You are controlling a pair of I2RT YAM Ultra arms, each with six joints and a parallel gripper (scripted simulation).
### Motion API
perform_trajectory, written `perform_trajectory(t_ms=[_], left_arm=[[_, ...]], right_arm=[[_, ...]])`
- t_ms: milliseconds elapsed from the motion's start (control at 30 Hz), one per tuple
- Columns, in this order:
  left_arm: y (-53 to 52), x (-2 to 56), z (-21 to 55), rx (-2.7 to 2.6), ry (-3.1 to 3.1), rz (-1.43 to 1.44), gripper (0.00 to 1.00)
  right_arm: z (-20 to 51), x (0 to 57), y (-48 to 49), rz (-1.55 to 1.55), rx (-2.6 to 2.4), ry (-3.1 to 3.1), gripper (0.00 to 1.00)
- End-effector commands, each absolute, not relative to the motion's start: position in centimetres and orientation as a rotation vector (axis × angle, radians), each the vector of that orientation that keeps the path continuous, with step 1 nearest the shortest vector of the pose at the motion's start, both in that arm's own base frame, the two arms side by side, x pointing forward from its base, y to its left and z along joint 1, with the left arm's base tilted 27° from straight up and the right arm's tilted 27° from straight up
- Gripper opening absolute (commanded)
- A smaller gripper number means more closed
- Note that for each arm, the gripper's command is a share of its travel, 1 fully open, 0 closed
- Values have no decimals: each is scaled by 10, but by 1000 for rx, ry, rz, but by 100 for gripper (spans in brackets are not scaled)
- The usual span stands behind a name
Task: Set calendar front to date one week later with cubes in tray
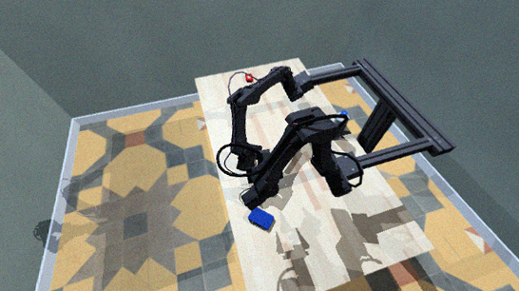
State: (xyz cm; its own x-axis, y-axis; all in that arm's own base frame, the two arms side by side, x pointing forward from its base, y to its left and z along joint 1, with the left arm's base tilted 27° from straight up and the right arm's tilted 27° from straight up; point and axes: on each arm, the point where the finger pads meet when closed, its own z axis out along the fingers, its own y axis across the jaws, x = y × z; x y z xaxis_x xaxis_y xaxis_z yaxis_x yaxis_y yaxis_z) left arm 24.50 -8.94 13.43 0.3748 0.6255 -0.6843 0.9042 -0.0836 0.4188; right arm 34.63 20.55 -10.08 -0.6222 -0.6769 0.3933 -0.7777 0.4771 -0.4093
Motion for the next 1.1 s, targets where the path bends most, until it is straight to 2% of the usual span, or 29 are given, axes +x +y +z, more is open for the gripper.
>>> perform_trajectory(t_ms=[0, 167, 400, 600, 1067], left_arm=[[-92, 250, 142, 1793, 1301, -398, 100], [-92, 250, 142, 1793, 1301, -398, 100], [-92, 250, 142, 1793, 1301, -398, 100], [-92, 250, 142, 1793, 1301, -398, 100], [-92, 251, 143, 1793, 1298, -394, 100]], right_arm=[[-115, 354, 210, 849, 1300, -2553, 46], [-117, 356, 210, 848, 1302, -2563, 43], [-117, 352, 206, 849, 1301, -2556, 43], [-118, 353, 206, 849, 1301, -2552, 27], [-48, 323, 217, 835, 1297, -2598, 27]])
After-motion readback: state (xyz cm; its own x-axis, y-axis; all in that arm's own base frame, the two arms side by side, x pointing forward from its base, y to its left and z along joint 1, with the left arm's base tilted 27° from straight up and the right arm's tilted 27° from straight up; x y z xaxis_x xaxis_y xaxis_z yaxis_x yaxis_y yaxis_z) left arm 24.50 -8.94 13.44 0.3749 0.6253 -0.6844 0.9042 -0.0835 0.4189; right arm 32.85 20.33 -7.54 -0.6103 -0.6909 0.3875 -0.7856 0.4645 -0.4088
